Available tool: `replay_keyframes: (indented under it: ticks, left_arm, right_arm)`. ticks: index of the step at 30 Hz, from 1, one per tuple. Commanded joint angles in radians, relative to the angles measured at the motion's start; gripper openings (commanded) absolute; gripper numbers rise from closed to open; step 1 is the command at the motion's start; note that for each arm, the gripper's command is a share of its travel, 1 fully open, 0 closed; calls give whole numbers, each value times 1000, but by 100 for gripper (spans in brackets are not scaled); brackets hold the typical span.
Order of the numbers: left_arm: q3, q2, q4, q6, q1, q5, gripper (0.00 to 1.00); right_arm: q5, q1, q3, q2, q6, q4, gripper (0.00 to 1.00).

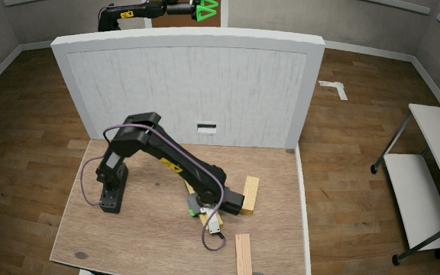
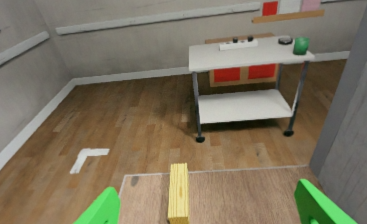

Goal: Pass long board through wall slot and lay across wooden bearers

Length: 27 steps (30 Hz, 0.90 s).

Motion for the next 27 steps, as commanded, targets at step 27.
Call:
replay_keyframes:
  ticks: [27]
  left_arm:
    - [44, -11, 19, -8, 4, -3, 100]
  right_arm:
    - [-23, 2, 80, -77, -9, -137, 0]
